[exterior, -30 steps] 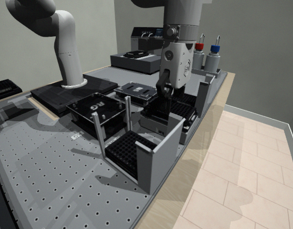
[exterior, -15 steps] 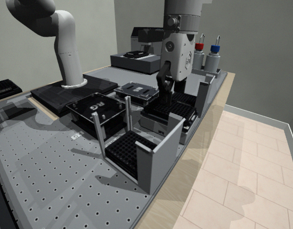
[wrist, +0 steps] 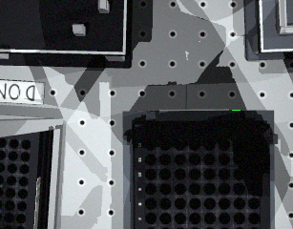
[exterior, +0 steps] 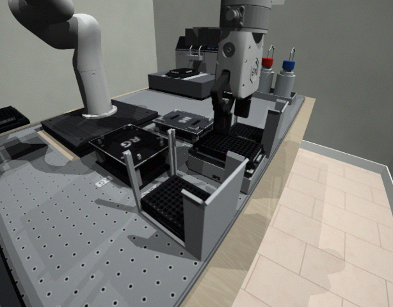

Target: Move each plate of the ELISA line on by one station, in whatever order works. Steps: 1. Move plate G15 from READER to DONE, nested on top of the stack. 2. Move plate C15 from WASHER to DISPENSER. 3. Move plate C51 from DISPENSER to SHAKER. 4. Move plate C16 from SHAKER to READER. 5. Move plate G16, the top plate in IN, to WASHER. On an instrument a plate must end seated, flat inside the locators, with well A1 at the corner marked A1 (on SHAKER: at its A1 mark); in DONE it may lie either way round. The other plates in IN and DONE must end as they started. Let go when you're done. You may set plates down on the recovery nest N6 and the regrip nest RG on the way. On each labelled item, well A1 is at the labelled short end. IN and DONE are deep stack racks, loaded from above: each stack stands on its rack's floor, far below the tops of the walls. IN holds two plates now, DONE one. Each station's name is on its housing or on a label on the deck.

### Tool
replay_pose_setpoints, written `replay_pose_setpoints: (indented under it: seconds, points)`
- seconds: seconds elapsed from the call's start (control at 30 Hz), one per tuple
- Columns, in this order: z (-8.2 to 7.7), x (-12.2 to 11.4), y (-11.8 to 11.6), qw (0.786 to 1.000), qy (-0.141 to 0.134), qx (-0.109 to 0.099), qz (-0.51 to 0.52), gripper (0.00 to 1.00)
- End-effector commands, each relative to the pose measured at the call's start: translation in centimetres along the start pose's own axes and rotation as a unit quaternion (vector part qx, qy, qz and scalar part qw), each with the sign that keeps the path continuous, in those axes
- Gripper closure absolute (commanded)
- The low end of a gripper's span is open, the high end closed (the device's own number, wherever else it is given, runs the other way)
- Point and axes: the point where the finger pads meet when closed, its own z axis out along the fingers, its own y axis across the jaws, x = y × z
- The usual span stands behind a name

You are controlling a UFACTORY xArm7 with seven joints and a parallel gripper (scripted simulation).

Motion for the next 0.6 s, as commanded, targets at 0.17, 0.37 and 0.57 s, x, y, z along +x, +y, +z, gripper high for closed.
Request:
replay_pose_setpoints:
  seconds: [0.17, 0.37, 0.57]
  points:
    - [-1.4, -0.1, 0.0, 1.000, -0.002, 0.000, 0.000, 0.00]
    - [-2.0, -0.1, 0.0, 1.000, -0.002, 0.000, 0.000, 0.00]
    - [-2.8, -0.1, 0.0, 1.000, -0.002, 0.000, 0.000, 0.00]
